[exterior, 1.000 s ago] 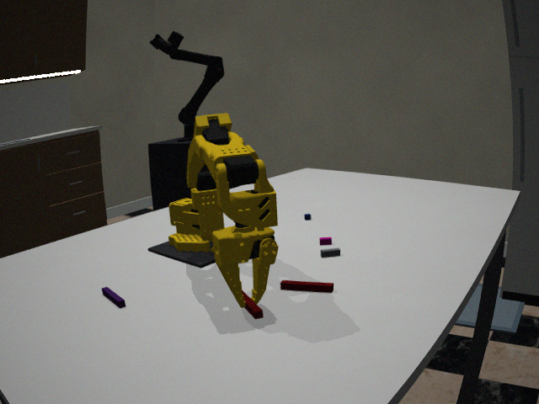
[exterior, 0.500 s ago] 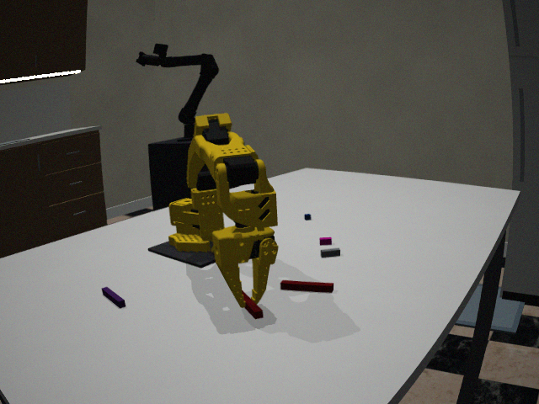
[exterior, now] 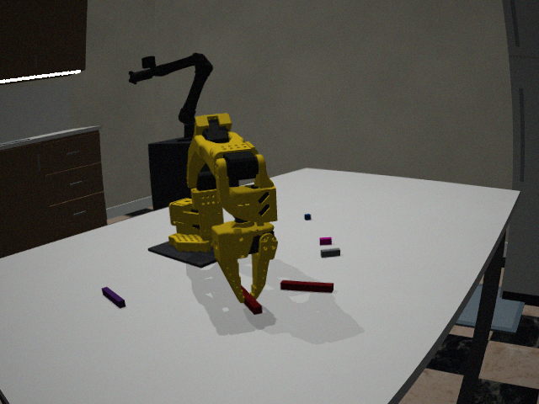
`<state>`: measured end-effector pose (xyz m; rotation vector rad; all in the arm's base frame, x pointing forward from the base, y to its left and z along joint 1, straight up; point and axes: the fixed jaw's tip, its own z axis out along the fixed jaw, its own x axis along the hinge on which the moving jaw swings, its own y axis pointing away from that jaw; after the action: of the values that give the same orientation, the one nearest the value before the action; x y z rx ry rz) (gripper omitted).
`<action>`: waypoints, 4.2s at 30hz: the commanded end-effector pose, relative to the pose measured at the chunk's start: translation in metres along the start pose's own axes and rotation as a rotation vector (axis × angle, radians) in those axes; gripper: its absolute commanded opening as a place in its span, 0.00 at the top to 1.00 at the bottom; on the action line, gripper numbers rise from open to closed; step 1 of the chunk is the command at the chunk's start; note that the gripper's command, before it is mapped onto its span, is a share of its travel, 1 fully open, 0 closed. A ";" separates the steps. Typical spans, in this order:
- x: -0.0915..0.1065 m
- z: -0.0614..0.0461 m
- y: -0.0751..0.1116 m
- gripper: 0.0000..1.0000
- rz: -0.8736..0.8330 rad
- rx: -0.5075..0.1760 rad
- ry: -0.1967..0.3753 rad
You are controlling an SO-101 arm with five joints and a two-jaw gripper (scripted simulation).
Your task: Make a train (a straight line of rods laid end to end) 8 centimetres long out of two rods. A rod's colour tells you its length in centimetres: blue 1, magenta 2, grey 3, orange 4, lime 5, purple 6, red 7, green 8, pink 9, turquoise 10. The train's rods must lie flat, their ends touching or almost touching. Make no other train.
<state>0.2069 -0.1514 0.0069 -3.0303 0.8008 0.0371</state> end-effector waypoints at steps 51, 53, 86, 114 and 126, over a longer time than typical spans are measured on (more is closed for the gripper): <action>-0.016 -0.024 -0.094 1.00 0.020 -0.009 -0.003; -0.022 -0.024 -0.107 1.00 0.023 -0.011 -0.002; -0.204 -0.014 -0.243 1.00 0.079 -0.031 0.019; -0.280 -0.010 -0.239 1.00 0.098 -0.032 0.030; -0.284 -0.017 -0.241 1.00 0.100 0.002 0.024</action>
<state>0.0812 0.1982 0.0294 -3.0042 0.9541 -0.0007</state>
